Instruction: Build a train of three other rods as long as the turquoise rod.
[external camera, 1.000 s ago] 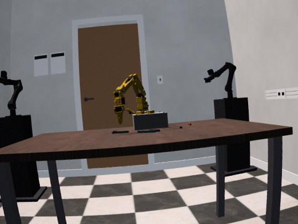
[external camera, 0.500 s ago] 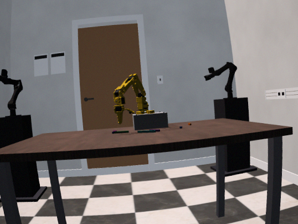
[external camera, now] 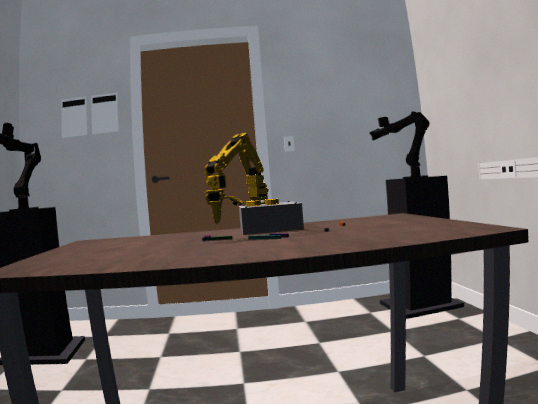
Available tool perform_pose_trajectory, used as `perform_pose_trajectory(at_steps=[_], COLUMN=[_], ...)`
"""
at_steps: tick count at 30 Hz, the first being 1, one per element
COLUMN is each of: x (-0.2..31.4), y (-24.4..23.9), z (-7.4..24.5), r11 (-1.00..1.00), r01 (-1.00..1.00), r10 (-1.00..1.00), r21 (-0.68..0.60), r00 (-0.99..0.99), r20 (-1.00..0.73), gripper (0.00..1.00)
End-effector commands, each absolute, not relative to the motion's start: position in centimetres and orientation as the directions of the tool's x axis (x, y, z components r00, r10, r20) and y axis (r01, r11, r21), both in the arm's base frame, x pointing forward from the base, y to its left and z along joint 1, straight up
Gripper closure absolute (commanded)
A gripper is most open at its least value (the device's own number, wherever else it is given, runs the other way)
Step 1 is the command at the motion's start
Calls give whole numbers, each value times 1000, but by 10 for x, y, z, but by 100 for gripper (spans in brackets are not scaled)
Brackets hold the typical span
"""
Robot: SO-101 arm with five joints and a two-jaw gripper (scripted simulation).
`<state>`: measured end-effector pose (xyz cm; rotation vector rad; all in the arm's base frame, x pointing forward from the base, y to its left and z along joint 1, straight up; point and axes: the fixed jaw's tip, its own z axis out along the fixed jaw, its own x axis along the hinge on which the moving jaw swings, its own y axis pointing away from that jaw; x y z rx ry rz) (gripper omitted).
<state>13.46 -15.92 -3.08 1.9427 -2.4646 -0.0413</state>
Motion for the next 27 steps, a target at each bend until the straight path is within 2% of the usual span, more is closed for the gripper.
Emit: perform_pose_trajectory(at_steps=[1,11,20,27], x=[139,167,210,223], y=[-154,-129,-64,-23], z=[-28,-29,-30,-30], r11=[216,130,-47,-140], r01=[-976,-991,-999,-990], r10=[-976,-991,-999,-990], r21=[24,26,28,28], r00=[-216,-131,47,140], r20=[-17,-14,-9,-7], gripper=[83,83,82,82])
